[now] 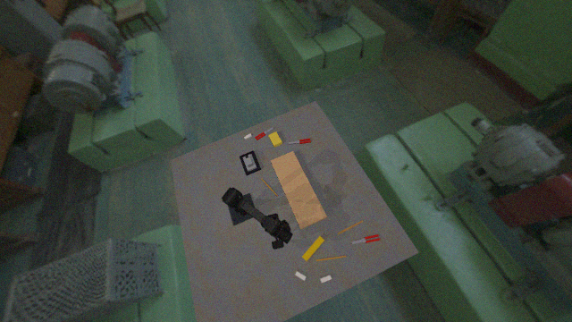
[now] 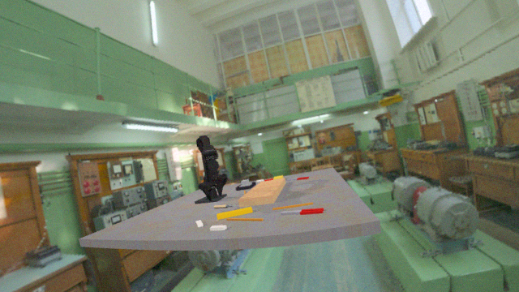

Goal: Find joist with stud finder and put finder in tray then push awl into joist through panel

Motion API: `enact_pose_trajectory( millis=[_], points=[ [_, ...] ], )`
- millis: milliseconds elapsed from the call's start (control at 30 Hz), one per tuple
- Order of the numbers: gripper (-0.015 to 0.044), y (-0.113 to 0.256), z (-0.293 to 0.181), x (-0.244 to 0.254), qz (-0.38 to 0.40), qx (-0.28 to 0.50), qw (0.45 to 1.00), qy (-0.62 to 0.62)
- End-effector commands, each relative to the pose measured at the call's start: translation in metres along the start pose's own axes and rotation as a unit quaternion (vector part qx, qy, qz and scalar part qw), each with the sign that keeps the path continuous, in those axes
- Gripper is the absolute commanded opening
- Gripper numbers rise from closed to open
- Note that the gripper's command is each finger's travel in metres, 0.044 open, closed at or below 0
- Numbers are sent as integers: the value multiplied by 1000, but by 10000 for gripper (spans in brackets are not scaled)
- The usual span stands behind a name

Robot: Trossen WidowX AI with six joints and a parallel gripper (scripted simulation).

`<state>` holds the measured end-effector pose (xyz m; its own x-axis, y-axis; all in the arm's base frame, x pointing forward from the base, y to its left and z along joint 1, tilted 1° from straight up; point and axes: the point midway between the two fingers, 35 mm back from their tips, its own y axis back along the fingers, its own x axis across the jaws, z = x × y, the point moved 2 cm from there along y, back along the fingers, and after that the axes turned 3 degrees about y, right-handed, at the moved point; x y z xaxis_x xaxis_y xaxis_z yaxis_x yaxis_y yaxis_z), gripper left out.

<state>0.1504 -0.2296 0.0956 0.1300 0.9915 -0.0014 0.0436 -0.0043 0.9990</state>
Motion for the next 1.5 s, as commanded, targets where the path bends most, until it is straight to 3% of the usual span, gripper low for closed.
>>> enact_pose_trajectory(
  millis=[0, 1433, 1467],
  points=[
    [440, -3, -9, -4, 5, 5, 1000, -6],
    [440, -53, -3, 1, 5, 5, 1000, -6],
    [414, -53, -3, 1, 5, 5, 1000, -6]
  ],
)
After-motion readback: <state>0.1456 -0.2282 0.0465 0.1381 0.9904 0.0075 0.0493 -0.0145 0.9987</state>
